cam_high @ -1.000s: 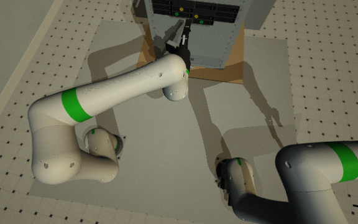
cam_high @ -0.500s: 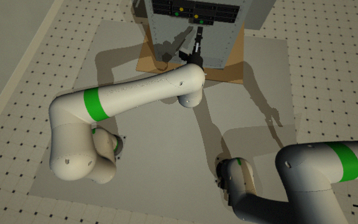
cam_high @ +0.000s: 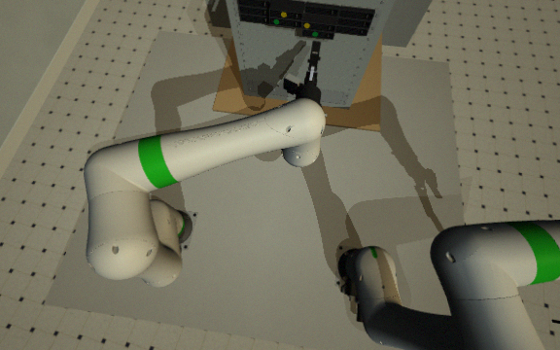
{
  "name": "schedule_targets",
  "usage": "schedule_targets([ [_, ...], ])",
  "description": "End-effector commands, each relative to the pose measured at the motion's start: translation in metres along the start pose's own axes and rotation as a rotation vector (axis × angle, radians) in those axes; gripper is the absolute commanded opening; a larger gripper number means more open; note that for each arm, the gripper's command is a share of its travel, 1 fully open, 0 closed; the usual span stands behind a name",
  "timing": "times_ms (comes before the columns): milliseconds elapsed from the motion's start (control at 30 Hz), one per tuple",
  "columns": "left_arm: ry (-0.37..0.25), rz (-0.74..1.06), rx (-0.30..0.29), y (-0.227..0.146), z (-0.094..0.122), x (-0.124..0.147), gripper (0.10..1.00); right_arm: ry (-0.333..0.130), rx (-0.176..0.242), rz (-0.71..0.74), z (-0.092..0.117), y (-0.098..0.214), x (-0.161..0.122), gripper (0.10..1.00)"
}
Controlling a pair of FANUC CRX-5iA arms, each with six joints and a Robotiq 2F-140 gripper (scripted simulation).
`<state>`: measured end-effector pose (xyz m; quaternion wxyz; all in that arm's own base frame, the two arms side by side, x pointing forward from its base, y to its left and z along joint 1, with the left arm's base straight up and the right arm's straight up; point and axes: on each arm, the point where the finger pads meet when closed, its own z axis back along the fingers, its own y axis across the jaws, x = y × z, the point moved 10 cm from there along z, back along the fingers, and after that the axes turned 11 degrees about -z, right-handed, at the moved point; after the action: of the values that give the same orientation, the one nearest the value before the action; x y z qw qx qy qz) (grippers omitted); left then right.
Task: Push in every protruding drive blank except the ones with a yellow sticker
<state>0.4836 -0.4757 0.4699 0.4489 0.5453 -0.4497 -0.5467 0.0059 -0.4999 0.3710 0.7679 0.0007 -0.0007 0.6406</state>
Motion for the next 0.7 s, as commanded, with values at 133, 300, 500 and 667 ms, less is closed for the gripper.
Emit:
schedule_targets([
  [133,0.0,0.002,0.001,0.001,-0.03,0.0,0.099,0.002,0.0,0.0,0.001,0.0,0.0,1.0],
  [300,0.0,0.002,0.001,0.001,-0.03,0.0,0.099,0.002,0.0,0.0,0.001,0.0,0.0,1.0],
  [500,0.0,0.002,0.001,0.001,-0.03,0.0,0.099,0.002,0.0,0.0,0.001,0.0,0.0,1.0],
  [667,0.0,0.002,0.001,0.001,-0.03,0.0,0.099,0.002,0.0,0.0,0.001,0.0,0.0,1.0],
])
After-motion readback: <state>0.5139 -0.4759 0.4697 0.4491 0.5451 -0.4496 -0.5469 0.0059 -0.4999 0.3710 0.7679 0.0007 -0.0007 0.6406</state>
